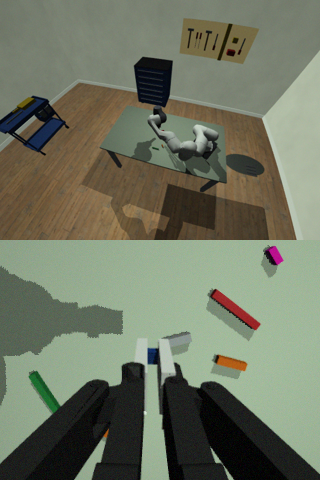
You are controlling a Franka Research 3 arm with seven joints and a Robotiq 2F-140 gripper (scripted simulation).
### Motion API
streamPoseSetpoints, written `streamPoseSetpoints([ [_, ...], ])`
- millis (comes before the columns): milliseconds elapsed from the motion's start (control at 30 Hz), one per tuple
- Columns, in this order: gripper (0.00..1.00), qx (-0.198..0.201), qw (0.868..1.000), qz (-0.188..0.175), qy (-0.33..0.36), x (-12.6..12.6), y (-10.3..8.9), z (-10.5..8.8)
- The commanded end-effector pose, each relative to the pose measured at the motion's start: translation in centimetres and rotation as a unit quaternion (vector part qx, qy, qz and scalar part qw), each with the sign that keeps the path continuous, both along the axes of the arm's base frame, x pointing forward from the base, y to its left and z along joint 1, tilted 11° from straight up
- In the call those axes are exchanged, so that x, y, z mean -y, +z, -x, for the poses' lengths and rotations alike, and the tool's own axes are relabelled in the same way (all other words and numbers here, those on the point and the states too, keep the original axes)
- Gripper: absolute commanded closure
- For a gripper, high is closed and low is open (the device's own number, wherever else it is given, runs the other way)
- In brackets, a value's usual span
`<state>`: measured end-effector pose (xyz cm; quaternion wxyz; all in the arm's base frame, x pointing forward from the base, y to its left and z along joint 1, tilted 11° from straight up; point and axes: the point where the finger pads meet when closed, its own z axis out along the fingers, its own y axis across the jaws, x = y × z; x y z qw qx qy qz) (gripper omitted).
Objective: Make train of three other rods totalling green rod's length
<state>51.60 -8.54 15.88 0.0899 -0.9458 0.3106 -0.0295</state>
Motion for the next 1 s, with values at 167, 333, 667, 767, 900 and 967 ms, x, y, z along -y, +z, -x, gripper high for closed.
streamPoseSetpoints([
  [167,0.97,0.017,0.993,0.013,0.119,-1.8,0.2,4.0],
  [333,0.97,0.023,0.988,0.017,0.154,-2.3,0.1,5.6],
  [667,0.97,0.034,0.973,0.024,0.226,-3.4,-0.2,8.8],
  [767,0.97,0.037,0.968,0.027,0.247,-3.7,-0.4,9.8],
  [900,0.97,0.042,0.960,0.030,0.275,-4.1,-0.7,11.0],
  [967,0.97,0.043,0.957,0.031,0.285,-4.3,-0.8,11.5],
])
